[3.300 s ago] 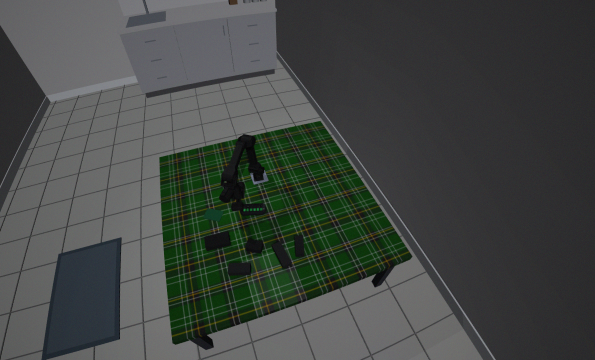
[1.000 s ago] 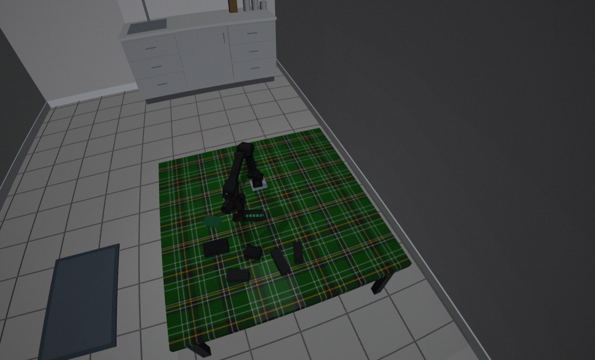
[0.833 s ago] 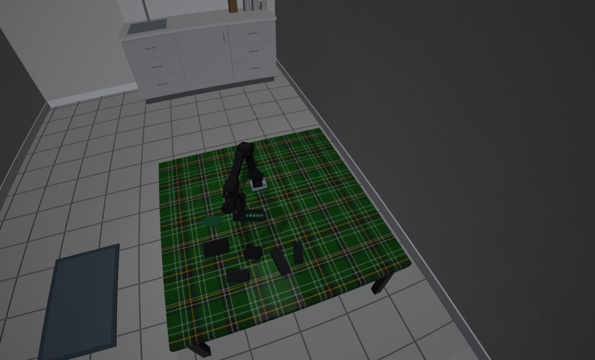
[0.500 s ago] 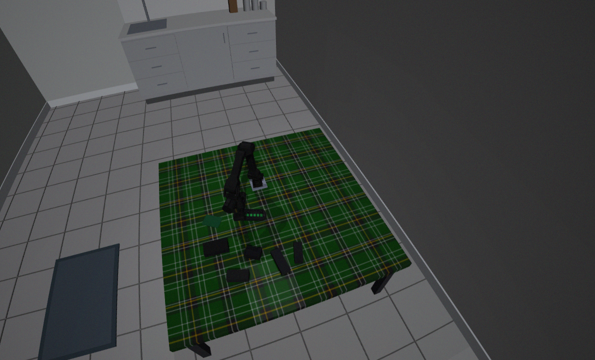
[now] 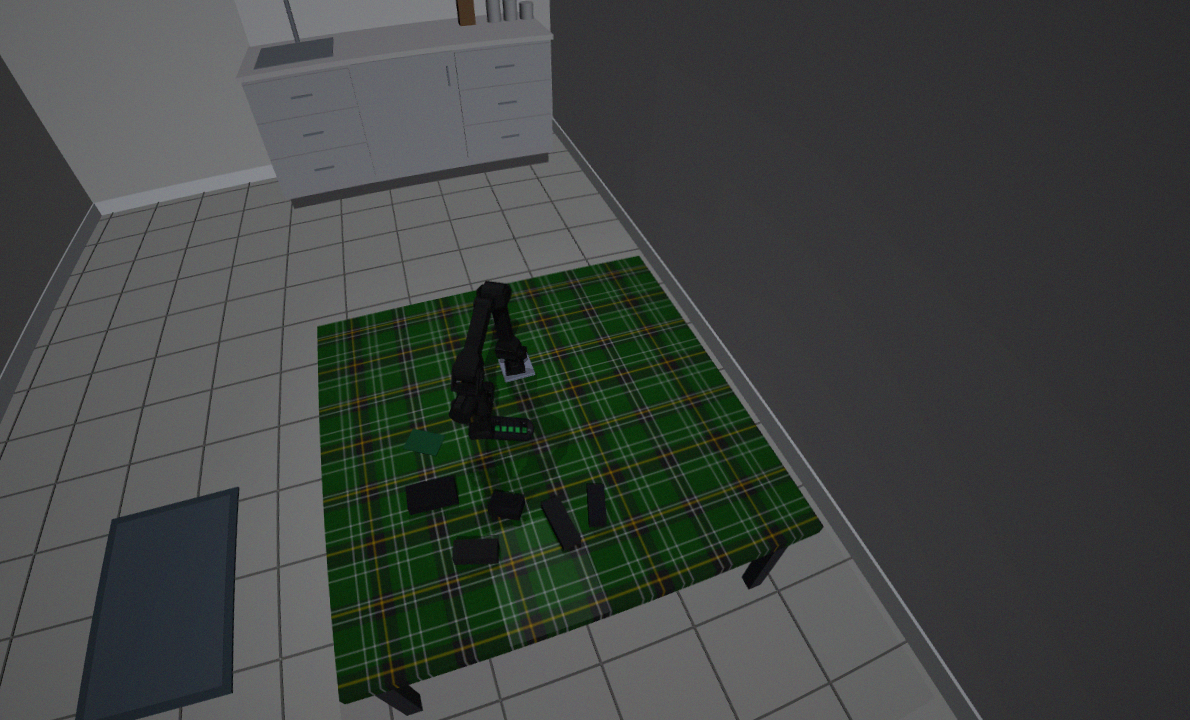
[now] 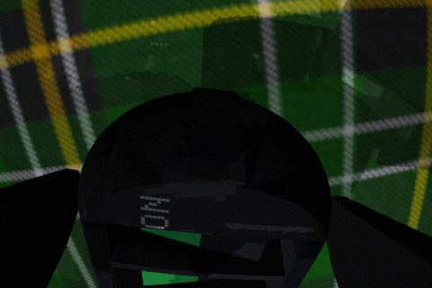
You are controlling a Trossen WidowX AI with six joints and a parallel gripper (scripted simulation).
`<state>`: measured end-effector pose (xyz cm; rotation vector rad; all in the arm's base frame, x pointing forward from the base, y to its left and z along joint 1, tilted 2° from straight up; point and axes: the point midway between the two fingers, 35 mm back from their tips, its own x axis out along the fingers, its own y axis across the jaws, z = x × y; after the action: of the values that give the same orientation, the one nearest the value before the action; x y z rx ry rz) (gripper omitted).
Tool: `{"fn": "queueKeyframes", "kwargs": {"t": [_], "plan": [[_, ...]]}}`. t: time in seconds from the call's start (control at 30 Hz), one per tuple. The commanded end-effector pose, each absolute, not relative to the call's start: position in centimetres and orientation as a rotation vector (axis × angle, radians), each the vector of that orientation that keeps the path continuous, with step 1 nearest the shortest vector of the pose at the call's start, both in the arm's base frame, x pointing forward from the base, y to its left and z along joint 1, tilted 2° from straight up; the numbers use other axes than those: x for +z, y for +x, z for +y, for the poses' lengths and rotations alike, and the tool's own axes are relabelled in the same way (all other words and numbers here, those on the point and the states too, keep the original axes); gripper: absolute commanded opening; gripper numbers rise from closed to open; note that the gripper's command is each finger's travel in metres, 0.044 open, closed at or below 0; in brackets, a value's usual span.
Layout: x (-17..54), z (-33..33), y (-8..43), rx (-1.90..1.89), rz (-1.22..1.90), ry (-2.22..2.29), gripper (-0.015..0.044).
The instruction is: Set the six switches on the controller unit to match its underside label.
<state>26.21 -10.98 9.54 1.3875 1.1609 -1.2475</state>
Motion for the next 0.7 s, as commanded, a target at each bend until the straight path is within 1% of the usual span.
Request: {"fn": "queueKeyframes", "kwargs": {"t": [0.0, 0.67], "plan": [[10.1, -10.7, 26.3, -1.249, 1.147, 1.386, 0.0336], [11.4, -9.6, 26.4, -1.271, 1.120, 1.355, 0.0336]]}}
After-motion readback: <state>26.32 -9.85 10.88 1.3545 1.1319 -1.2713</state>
